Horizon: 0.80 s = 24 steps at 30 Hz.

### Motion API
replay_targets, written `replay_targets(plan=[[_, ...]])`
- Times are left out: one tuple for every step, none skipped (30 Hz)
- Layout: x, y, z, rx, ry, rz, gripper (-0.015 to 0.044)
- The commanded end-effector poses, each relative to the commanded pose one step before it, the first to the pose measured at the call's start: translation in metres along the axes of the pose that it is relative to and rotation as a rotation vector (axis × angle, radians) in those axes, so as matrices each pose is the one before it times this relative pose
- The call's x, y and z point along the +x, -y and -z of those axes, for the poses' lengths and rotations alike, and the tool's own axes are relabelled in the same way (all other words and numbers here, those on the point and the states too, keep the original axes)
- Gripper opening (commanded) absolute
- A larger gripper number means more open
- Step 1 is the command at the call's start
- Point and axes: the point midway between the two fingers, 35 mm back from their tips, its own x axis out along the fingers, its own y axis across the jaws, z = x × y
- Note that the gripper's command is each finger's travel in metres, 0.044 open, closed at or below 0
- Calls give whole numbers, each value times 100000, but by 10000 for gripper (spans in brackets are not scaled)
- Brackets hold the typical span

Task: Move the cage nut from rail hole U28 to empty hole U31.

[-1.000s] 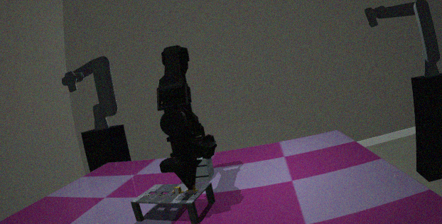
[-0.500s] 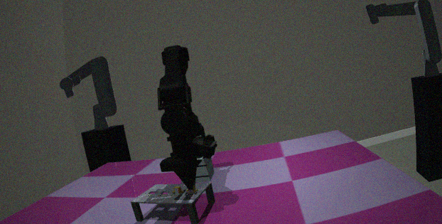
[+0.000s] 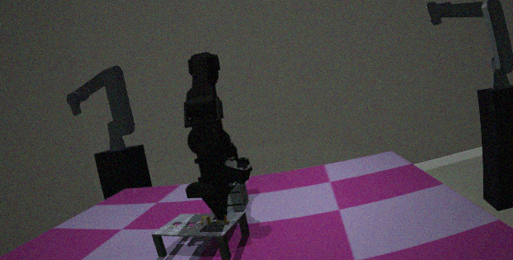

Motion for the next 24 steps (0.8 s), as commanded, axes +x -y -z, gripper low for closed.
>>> replay_targets(plan=[[-58,-70,76,358,-351,832,37],[1,-5,1,0,-1,112,37],[1,-6,1,0,-1,125,37],[1,-6,1,0,-1,141,37],[0,-1,0,0,0,29,37],[0,-3,0,0,0,60,37],[0,-4,0,0,0,83,37],[0,-5,0,0,-1,108,37],[0,-7,0,0,-1,135,37],[1,-8,1,0,-1,164,37],[1,-9,1,0,-1,185,37],[0,-1,0,0,0,28,37],[0,-1,0,0,0,32,37],[0,-3,0,0,0,65,37],[0,-4,-1,0,0,92,37],[0,-5,-1,-1,0,120,37],[0,-7,-1,-1,0,149,37],[0,-8,-3,-1,-1,178,37],[0,-9,-3,-1,-1,196,37],[0,-9,-3,-1,0,202,37],[0,-9,-6,-1,0,203,37],[0,-10,-6,0,0,203,37],[0,-10,-6,0,0,203,37],[0,-10,-6,0,0,203,37]])
